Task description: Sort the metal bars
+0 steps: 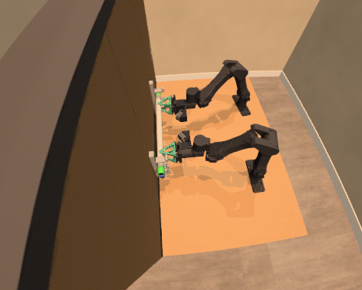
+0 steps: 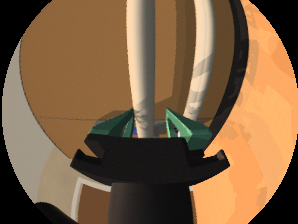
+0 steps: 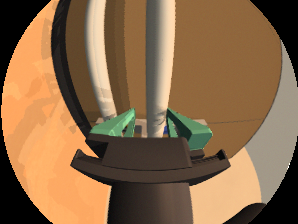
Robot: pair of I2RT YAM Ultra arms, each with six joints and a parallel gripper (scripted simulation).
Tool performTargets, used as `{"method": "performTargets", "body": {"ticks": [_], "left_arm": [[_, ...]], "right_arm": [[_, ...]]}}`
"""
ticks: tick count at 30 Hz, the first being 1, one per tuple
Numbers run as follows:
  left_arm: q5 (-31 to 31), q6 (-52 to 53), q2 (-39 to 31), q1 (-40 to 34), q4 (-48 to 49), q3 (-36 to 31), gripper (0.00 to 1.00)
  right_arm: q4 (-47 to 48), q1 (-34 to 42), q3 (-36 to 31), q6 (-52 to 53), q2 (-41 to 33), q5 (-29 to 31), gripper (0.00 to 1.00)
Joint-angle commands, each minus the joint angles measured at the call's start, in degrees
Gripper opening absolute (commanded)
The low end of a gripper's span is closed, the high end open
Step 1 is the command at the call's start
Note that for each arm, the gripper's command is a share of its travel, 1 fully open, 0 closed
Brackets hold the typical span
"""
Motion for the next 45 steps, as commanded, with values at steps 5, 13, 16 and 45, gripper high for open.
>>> {"method": "performTargets", "body": {"ticks": [5, 13, 16, 45], "left_arm": [[0.33, -0.47, 0.26, 0.71, -0.86, 1.83, 0.42], [0.32, -0.47, 0.25, 0.71, -0.77, 1.76, 0.29], [0.32, -0.47, 0.25, 0.71, -0.76, 1.76, 0.26], [0.24, -0.47, -0.14, 0.62, -0.61, 1.34, 0.00]], "right_arm": [[-1.19, -0.40, 1.86, 0.44, 0.19, -0.43, 0.41], [-1.08, -0.40, 1.78, 0.43, 0.17, -0.43, 0.28], [-1.08, -0.40, 1.77, 0.43, 0.17, -0.43, 0.25], [-0.96, -0.27, 1.29, 0.45, -0.20, -0.24, 0.00]]}}
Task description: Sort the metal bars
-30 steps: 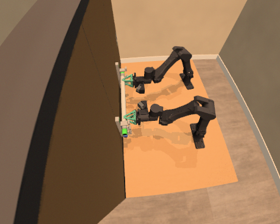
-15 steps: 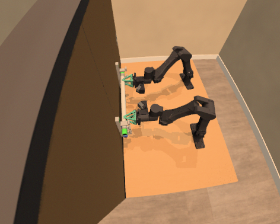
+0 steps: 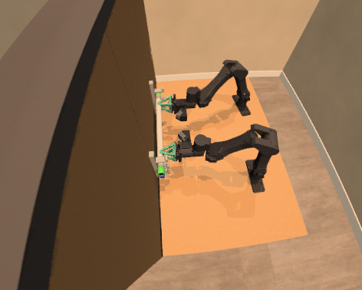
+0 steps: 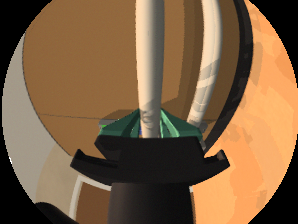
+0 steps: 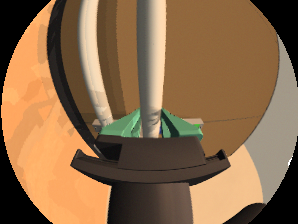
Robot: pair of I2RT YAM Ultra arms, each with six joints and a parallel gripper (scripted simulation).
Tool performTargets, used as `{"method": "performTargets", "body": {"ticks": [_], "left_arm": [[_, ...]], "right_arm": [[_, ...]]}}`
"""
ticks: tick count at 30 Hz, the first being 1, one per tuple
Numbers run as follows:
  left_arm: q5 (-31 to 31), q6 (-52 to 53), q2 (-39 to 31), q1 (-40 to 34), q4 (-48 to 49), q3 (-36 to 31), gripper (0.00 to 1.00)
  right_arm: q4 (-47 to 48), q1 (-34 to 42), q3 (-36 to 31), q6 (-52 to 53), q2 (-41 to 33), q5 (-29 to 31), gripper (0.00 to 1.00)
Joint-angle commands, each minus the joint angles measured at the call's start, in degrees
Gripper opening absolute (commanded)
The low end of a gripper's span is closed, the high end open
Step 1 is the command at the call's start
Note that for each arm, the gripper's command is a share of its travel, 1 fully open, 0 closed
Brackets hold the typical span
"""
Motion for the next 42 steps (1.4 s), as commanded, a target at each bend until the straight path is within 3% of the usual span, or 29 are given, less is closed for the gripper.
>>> {"method": "performTargets", "body": {"ticks": [1, 42], "left_arm": [[0.17, -0.47, -0.17, 0.61, -2.50, 1.23, 0.00], [0.02, -0.45, -2.21, 0.47, -4.78, 1.47, 0.00]], "right_arm": [[-2.74, -0.26, 1.17, 0.54, -0.23, -0.14, 0.00], [-4.56, -0.09, 1.22, 0.50, -1.95, 0.02, 0.00]]}}
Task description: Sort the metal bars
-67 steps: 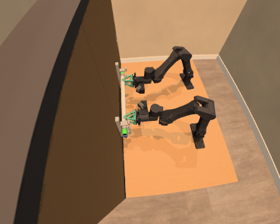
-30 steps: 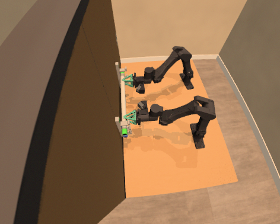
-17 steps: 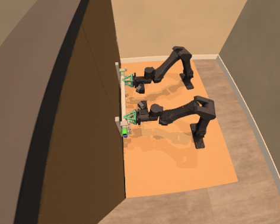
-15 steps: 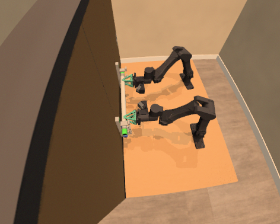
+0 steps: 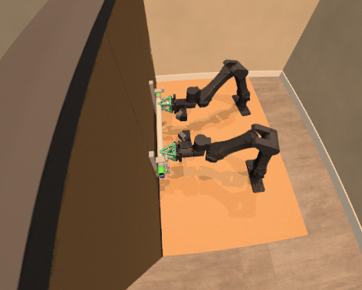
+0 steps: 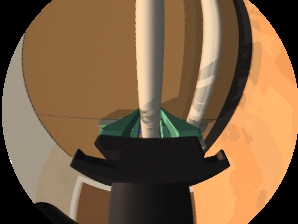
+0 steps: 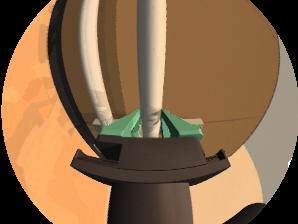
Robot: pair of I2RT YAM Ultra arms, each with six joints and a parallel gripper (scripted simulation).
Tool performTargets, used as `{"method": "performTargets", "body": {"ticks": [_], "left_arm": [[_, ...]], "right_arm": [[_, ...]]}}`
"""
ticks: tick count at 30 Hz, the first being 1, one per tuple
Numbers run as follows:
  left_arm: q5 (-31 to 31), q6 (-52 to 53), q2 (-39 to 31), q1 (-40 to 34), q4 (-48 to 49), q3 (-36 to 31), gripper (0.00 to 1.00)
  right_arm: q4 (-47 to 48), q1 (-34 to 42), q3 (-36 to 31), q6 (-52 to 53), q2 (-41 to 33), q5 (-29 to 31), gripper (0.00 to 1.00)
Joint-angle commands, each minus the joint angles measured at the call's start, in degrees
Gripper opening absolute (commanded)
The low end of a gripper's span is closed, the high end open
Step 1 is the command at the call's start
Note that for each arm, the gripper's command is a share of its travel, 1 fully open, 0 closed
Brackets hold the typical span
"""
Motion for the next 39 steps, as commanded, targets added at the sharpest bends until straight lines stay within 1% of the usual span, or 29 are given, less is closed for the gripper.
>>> {"method": "performTargets", "body": {"ticks": [1, 39], "left_arm": [[-0.02, -0.38, -1.94, 0.47, -4.18, 1.56, 0.00], [-0.07, -0.41, -6.22, 0.45, -13.09, 6.02, 0.00]], "right_arm": [[-4.16, -0.09, 1.31, 0.48, -1.80, 0.06, 0.00], [-11.73, -0.07, 5.43, 0.56, -5.16, 0.11, 0.00]]}}
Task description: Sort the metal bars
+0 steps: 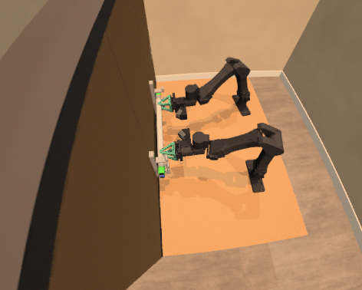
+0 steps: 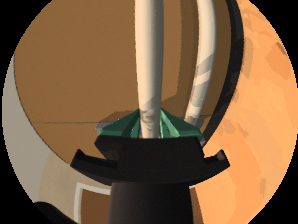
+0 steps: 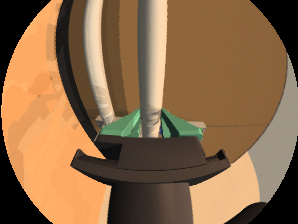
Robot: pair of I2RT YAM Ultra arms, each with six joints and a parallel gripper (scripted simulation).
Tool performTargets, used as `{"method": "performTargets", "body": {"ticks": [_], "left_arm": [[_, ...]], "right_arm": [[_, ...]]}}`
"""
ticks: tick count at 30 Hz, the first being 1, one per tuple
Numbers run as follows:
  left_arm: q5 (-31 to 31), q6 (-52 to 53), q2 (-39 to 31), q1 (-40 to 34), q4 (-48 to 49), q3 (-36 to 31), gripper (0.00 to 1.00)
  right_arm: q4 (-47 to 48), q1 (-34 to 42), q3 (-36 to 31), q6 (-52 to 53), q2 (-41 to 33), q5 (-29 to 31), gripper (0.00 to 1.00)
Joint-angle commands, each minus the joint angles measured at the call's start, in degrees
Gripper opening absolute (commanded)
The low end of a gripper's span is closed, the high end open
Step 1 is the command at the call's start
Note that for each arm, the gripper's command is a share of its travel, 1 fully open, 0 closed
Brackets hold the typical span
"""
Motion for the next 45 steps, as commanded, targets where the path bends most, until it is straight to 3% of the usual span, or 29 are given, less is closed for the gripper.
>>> {"method": "performTargets", "body": {"ticks": [1, 45], "left_arm": [[-0.16, 0.79, -2.81, 0.45, -0.35, 2.93, 0.00], [-0.32, 0.77, -5.40, 0.39, -6.28, 6.20, 0.00]], "right_arm": [[-0.53, -0.05, 2.75, -1.19, -2.71, 0.20, 0.00], [-5.73, 0.01, 5.77, -1.12, -4.82, 0.39, 0.00]]}}
